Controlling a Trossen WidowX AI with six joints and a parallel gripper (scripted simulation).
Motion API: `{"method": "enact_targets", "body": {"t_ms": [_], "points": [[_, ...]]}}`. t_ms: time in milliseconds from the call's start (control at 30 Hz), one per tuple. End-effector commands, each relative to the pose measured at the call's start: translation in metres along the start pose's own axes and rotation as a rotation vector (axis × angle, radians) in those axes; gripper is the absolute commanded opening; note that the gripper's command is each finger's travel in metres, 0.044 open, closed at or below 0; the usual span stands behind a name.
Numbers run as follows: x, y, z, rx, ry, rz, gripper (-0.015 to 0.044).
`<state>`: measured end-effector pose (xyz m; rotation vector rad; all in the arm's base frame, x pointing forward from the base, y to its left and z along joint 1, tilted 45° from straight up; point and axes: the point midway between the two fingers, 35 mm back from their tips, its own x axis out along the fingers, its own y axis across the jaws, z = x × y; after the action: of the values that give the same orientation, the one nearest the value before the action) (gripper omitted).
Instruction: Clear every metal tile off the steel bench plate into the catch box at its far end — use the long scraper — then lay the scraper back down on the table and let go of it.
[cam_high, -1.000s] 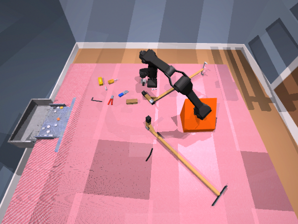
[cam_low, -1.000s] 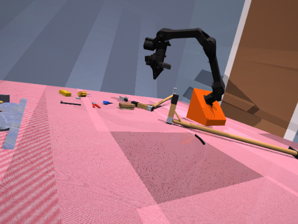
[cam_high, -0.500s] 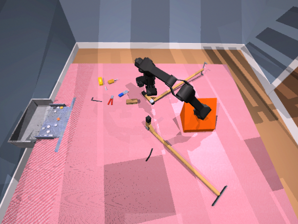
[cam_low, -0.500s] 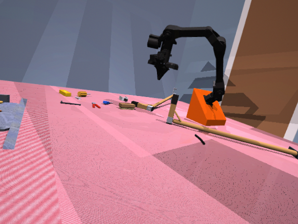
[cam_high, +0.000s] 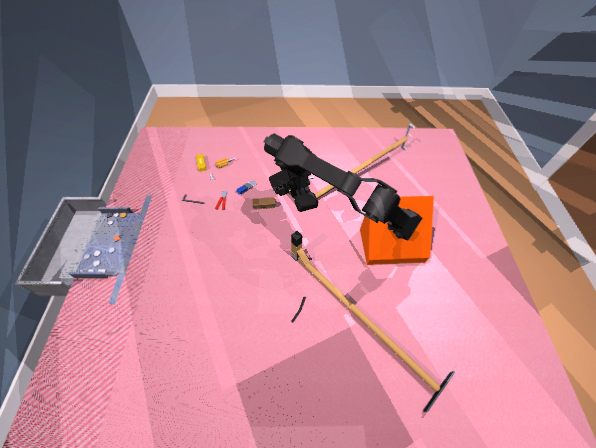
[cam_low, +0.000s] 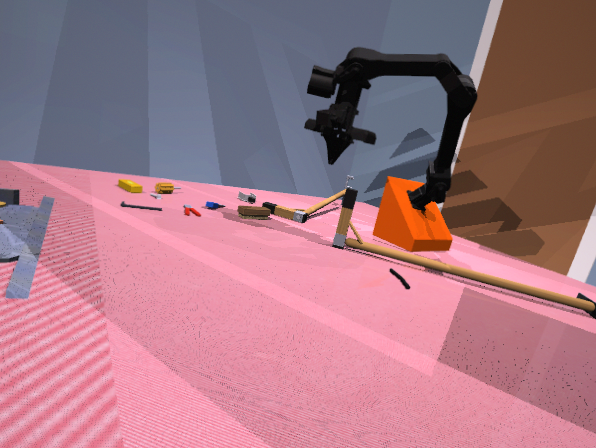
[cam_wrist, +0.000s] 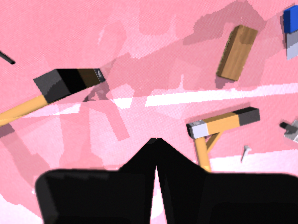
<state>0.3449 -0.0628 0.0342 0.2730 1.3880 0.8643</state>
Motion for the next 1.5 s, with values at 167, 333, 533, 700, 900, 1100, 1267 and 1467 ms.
{"method": "enact_targets", "body": {"t_ms": [167, 333, 533, 700, 900, 1100, 1267, 1467], "points": [[0.004, 0.041, 0.009, -0.116, -0.005, 0.010, 0.0000], [0.006, 0.063, 0.012, -0.179, -0.007, 0.016, 0.0000], [0.009, 0.089, 0.014, -0.254, -0.010, 0.023, 0.0000], [0.012, 0.111, 0.014, -0.317, -0.012, 0.031, 0.0000], [0.016, 0.136, 0.012, -0.392, -0.015, 0.042, 0.0000], [0.018, 0.146, 0.010, -0.423, -0.017, 0.047, 0.0000], [0.027, 0.146, 0.011, -0.423, -0.016, 0.046, 0.0000], [0.043, 0.145, 0.013, -0.423, -0.016, 0.044, 0.0000]]}}
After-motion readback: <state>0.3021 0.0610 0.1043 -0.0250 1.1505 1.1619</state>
